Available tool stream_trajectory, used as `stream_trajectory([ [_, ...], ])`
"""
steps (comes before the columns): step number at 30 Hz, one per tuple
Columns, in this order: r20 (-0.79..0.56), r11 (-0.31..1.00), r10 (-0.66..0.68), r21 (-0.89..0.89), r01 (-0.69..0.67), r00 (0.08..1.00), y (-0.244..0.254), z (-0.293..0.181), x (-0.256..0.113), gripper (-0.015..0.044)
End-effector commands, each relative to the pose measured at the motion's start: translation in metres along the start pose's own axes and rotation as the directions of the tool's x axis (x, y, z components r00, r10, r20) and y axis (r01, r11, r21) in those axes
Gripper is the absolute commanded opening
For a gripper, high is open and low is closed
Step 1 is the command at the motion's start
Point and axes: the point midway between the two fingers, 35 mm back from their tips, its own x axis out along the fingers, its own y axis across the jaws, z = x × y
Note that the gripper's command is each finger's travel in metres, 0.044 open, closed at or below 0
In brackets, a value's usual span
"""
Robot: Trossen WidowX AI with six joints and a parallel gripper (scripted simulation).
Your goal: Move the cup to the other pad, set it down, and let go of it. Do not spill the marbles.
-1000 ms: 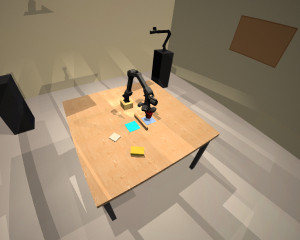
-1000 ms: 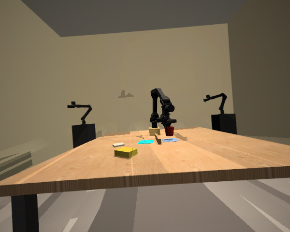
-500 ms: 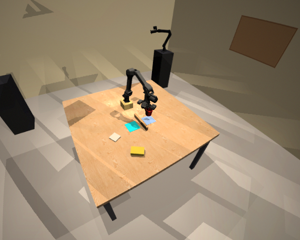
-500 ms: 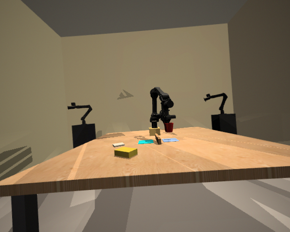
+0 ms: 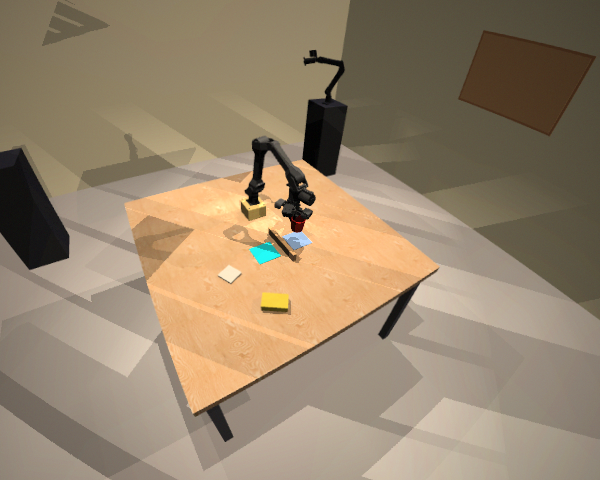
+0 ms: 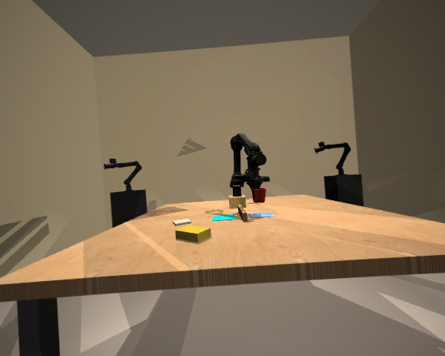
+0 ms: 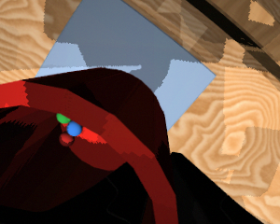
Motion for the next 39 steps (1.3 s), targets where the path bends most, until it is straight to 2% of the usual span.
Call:
stream_trajectory([
  [1, 0.0, 1.0, -0.001, 0.0, 0.001, 1.0, 0.0, 0.0, 0.0, 0.0],
  [39, 0.003, 1.0, 0.001, -0.005, -0.001, 1.0, -0.027, 0.064, -0.002, 0.0],
])
